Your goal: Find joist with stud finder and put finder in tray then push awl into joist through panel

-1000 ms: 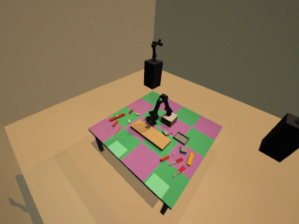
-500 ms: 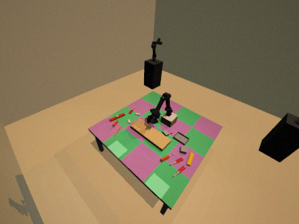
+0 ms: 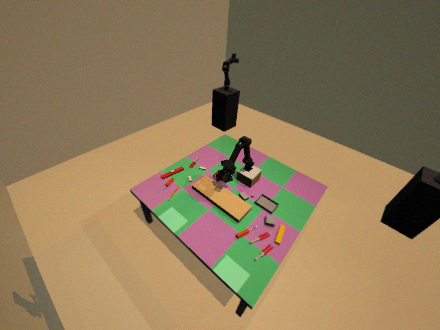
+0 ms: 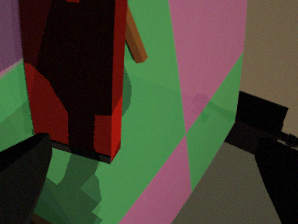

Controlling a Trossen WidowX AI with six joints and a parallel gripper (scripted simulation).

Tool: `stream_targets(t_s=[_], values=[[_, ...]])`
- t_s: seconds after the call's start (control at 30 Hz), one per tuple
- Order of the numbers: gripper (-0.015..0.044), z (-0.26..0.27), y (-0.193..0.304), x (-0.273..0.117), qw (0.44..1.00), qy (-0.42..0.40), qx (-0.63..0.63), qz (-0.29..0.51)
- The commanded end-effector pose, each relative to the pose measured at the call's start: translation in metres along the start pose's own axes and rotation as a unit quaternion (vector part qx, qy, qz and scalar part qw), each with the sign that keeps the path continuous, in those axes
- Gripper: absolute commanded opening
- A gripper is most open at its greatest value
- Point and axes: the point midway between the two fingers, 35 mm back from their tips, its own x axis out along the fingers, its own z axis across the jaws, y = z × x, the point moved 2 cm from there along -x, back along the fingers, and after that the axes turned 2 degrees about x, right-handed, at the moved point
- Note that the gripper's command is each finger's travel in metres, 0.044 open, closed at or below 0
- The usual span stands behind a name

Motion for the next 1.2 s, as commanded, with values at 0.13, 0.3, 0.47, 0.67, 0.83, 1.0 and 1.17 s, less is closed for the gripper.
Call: stream_targets(t_s=[0.13,0.3,0.47,0.67,0.83,1.0,1.17], values=[[0.044,-0.002,0.003,0.015,0.995,-0.045,-0.081,0.043],[0.044,-0.005,0.006,0.039,0.957,-0.162,-0.227,0.083],[0.044,-0.009,0.007,0.06,0.891,-0.286,-0.349,0.051],[0.044,-0.017,0.003,0.08,0.791,-0.392,-0.463,-0.072],[0.044,-0.026,0.001,0.091,0.742,-0.418,-0.499,-0.159],[0.044,-0.034,0.0,0.099,0.689,-0.416,-0.539,-0.249],[0.044,-0.042,-0.002,0.107,0.633,-0.392,-0.575,-0.339]])
